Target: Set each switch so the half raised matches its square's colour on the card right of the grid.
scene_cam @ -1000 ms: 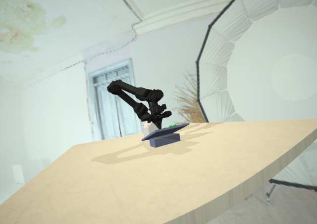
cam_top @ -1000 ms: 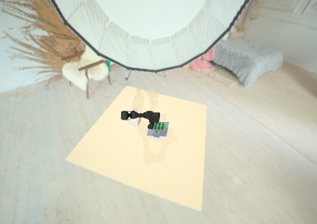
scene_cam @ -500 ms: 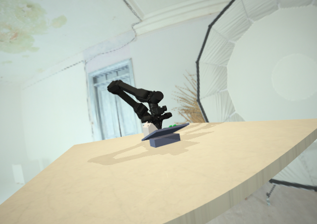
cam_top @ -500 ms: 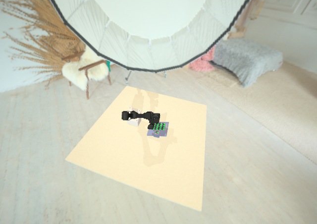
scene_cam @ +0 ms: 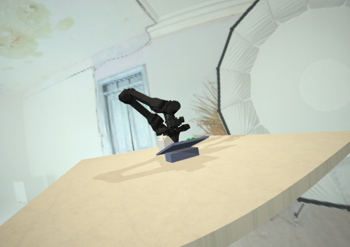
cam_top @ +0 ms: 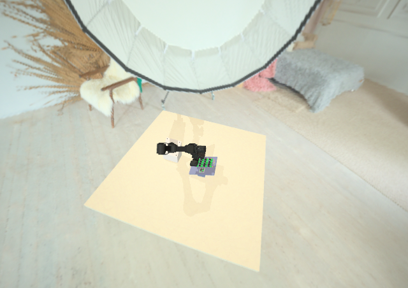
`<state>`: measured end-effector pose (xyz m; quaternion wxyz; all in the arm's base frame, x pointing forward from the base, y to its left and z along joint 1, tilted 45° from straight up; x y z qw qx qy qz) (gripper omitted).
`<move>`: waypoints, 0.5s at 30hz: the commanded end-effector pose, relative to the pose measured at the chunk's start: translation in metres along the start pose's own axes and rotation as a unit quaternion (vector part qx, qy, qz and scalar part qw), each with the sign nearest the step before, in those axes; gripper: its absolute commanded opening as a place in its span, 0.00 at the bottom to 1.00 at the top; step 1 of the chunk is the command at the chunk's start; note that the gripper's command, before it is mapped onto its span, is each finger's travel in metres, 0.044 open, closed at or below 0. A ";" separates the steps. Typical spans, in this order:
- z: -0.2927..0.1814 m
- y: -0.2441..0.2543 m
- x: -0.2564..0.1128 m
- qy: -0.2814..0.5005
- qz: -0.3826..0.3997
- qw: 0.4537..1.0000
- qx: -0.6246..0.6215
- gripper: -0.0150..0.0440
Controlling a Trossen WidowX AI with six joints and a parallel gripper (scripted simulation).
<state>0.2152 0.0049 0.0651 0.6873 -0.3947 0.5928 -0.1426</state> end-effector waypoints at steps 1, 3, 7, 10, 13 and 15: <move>0.000 0.000 0.001 0.000 0.002 1.000 -0.002 0.25; 0.000 0.000 0.001 0.000 0.002 1.000 -0.002 0.25; 0.000 0.000 0.002 0.000 0.002 1.000 -0.002 0.25; 0.000 0.000 0.002 0.000 0.002 1.000 -0.002 0.25; 0.000 0.000 0.002 0.000 0.002 1.000 -0.002 0.25; 0.000 0.000 0.003 0.000 0.002 1.000 -0.002 0.25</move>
Point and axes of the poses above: the point midway between the two fingers, 35 mm back from their tips, its own x axis out along the fingers, its own y axis across the jaws, z = x × y, the point moved 9 cm from there along -x, back along the fingers, and after that the axes turned 12 degrees about -x, right-handed, at the moved point
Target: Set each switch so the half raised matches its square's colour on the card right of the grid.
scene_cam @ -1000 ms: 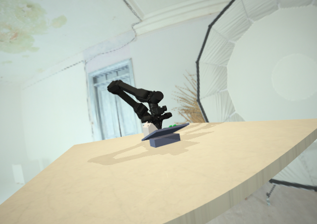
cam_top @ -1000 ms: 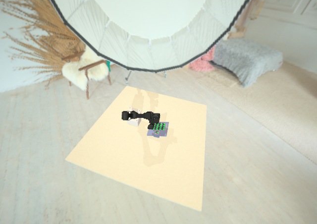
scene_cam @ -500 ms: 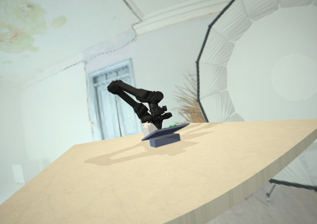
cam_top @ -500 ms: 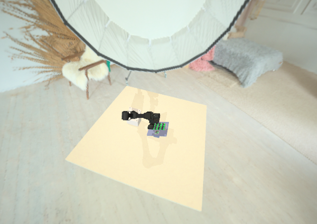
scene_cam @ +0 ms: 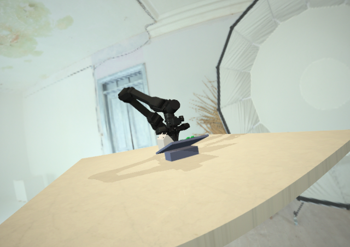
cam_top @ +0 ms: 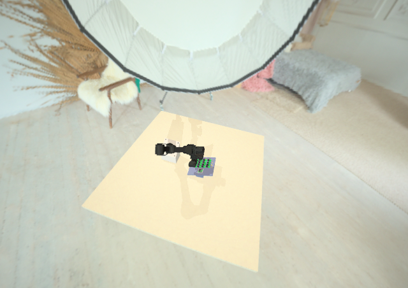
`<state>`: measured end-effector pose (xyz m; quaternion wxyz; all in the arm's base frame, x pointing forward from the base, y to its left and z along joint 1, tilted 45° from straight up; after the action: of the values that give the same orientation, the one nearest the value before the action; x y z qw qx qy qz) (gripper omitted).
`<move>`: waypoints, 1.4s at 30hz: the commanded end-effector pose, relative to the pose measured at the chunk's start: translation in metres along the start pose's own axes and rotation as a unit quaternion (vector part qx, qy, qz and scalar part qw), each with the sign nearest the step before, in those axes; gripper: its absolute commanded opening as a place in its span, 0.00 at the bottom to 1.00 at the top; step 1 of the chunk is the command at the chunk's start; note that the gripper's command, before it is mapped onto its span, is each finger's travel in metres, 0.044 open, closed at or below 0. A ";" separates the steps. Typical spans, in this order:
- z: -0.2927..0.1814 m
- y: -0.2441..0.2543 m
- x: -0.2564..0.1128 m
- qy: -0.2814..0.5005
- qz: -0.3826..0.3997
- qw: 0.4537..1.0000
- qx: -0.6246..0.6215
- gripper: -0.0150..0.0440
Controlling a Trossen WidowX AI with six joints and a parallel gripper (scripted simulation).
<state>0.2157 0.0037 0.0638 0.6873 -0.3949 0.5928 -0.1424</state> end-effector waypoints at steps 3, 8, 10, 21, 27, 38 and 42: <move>0.000 0.000 0.001 0.000 0.002 1.000 -0.002 0.25; 0.000 0.000 0.002 0.000 0.002 1.000 -0.002 0.25; 0.000 0.000 0.002 0.000 0.002 1.000 -0.002 0.25; 0.000 0.000 0.004 0.000 0.002 1.000 -0.002 0.25; 0.001 0.002 -0.029 -0.006 0.003 1.000 -0.001 0.25; -0.019 -0.012 -0.061 -0.012 0.001 1.000 -0.002 0.25; -0.028 -0.019 -0.061 -0.012 0.001 1.000 -0.002 0.25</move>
<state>0.1840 0.0259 0.1189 0.6968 -0.3942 0.5835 -0.1362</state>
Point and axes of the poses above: the point midway between the two fingers, 35 mm back from their tips, its own x axis out along the fingers, its own y axis across the jaws, z = x × y, the point moved 9 cm from there along -x, back along the fingers, and after that the axes turned 12 degrees about -x, right-handed, at the moved point
